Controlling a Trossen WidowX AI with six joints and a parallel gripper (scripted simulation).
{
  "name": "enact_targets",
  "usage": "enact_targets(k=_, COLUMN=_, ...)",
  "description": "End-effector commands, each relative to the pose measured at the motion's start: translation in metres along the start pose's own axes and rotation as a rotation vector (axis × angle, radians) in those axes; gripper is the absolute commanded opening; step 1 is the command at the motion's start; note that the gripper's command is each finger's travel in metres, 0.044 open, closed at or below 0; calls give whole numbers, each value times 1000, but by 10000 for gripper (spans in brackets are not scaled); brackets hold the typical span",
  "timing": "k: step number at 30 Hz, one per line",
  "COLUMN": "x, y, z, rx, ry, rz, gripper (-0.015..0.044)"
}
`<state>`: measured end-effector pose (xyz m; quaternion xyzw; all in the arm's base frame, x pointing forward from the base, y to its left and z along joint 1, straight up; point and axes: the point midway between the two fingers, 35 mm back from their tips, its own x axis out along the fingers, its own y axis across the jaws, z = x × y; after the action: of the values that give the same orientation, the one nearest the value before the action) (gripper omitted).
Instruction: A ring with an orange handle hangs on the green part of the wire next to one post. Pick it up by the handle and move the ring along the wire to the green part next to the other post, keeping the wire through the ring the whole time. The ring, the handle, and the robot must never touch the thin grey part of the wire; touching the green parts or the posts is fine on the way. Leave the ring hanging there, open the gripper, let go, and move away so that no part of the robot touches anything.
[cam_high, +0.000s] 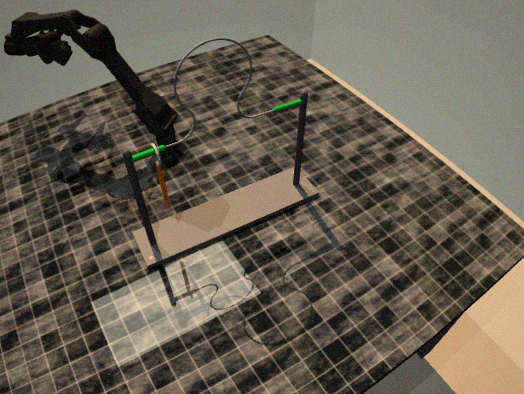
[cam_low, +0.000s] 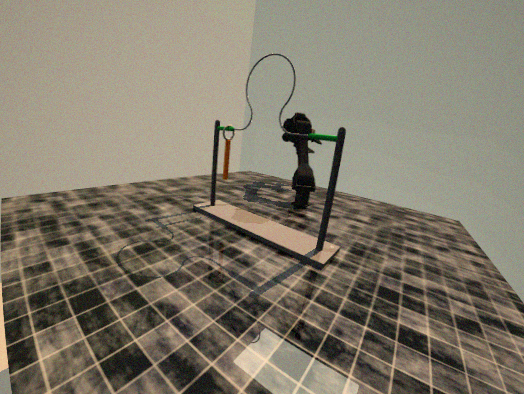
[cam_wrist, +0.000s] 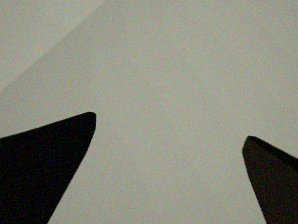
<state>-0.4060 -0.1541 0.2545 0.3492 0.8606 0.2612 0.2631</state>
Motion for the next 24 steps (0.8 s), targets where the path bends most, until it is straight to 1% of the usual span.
enact_targets(k=1, x=-1, y=-1, z=0, rx=3, ry=-1, rz=-3, gripper=374)
enact_targets(k=5, x=-16, y=-14, z=12, rx=70, ry=-25, rz=-84, gripper=269)
enact_targets(k=9, x=-49, y=-40, z=36, rx=192, ry=-86, rz=-244, gripper=164)
enact_targets(k=17, x=-122, y=-83, z=88, rx=421, ry=-259, rz=-562, gripper=160)
enact_targets(k=24, x=-191, y=-106, z=138, rx=570, ry=-473, rz=-819, gripper=160)
